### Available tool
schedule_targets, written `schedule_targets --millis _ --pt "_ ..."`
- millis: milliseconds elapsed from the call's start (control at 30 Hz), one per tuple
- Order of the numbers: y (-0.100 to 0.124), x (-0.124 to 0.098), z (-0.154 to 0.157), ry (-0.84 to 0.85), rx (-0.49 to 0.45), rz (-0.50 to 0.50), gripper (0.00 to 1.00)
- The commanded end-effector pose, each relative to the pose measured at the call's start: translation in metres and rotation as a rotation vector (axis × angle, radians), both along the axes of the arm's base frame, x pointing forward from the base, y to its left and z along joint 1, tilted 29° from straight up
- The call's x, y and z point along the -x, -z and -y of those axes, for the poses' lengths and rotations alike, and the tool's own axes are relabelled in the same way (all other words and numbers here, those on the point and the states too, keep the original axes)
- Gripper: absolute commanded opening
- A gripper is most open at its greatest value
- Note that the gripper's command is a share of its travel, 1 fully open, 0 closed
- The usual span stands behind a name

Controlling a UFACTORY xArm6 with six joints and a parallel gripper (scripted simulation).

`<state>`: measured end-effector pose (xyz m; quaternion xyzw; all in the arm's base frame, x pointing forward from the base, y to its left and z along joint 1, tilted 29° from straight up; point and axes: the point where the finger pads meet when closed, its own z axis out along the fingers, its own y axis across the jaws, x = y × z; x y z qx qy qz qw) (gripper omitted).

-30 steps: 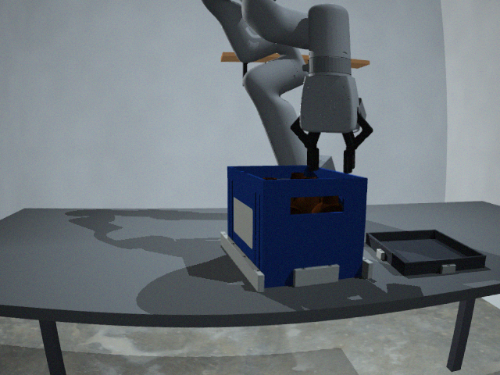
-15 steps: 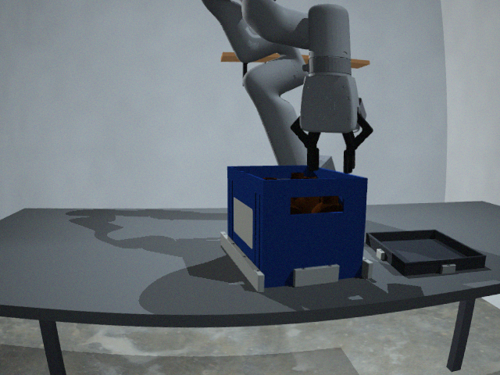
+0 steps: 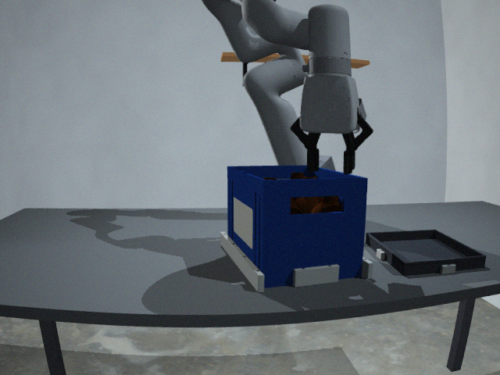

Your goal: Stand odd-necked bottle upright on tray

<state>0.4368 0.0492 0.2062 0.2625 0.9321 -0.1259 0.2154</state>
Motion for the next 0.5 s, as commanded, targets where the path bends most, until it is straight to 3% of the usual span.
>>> schedule_targets --millis 0,467 --pt "-0.0005 -0.0012 -0.0002 -0.001 -0.001 0.004 0.65" --pt "0.0086 -0.0047 0.0034 -0.001 -0.001 0.004 0.65"
